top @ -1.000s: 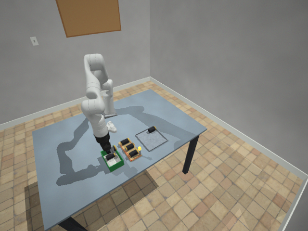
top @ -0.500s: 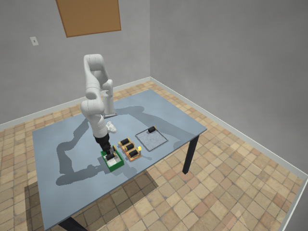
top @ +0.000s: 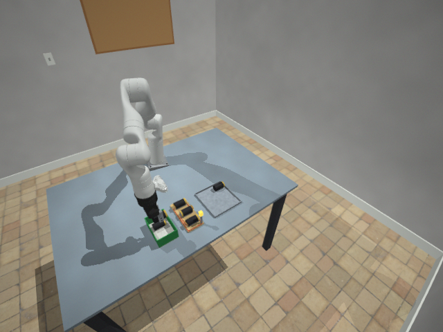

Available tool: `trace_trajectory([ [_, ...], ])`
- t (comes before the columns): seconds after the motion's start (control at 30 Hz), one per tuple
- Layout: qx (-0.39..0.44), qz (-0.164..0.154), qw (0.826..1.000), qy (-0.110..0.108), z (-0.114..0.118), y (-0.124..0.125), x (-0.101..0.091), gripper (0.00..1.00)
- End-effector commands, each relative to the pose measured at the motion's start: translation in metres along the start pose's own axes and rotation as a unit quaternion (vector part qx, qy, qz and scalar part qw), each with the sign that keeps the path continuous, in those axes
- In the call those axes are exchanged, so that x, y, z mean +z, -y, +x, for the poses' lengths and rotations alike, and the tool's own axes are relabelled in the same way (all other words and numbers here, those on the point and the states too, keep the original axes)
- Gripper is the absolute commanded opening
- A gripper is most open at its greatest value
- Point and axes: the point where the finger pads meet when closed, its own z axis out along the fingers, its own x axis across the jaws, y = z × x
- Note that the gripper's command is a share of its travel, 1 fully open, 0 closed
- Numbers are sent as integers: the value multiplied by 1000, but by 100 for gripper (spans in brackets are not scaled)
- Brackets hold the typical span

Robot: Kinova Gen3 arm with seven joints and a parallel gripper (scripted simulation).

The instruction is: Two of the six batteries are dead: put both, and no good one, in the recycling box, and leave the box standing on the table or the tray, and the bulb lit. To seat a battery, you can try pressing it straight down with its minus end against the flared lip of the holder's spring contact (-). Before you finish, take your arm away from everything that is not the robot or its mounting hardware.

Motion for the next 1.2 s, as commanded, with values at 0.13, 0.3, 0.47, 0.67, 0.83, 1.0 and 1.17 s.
trace_trajectory([
  [0.13,0,0,1000,1,-1,0,27,57],
  [0.3,0,0,1000,1,-1,0,58,57],
  [0.47,0,0,1000,1,-1,0,61,57],
  [0.67,0,0,1000,1,-1,0,61,57],
  [0.83,0,0,1000,1,-1,0,61,57],
  [1.0,0,0,1000,1,-1,0,61,57],
  [1.17,0,0,1000,1,-1,0,61,57],
])
